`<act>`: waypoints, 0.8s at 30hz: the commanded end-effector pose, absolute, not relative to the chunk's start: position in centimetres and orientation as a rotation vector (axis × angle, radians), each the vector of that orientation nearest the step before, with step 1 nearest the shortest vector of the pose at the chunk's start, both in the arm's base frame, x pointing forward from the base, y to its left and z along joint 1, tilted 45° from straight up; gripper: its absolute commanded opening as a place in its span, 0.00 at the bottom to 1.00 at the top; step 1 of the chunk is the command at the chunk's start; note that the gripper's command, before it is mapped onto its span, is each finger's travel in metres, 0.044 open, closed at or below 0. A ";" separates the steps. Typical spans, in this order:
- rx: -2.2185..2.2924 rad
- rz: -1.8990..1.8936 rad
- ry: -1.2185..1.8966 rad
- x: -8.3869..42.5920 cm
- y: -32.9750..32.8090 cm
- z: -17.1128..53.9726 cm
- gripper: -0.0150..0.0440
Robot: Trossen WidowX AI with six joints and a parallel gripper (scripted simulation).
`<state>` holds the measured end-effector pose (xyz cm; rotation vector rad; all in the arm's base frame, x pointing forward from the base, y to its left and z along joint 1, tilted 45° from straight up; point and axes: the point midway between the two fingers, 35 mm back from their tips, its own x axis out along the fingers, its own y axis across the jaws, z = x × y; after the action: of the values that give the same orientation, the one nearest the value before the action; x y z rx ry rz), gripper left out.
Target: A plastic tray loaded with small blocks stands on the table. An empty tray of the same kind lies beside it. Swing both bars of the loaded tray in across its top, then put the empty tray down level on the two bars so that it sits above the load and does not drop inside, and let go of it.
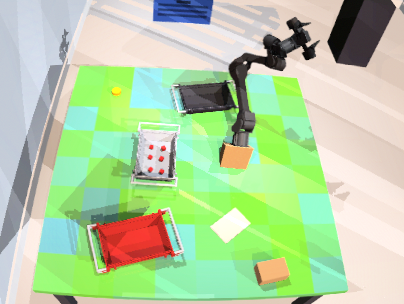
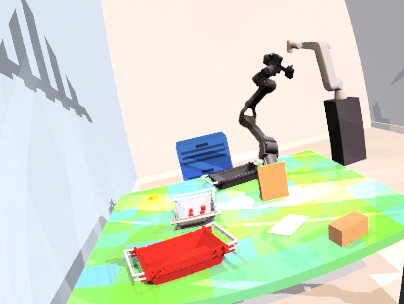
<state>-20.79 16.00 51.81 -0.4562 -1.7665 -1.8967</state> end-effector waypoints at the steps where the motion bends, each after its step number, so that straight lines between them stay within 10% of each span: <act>1: -0.456 -1.897 -1.766 -20.8 16.0 51.8 0.89; 12: -0.578 -1.943 -1.783 -20.2 18.6 51.9 0.41; 24: -1.126 -2.202 -1.797 -14.1 29.4 50.6 0.41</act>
<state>-15.15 27.79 50.91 -1.0426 -1.7945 -2.1678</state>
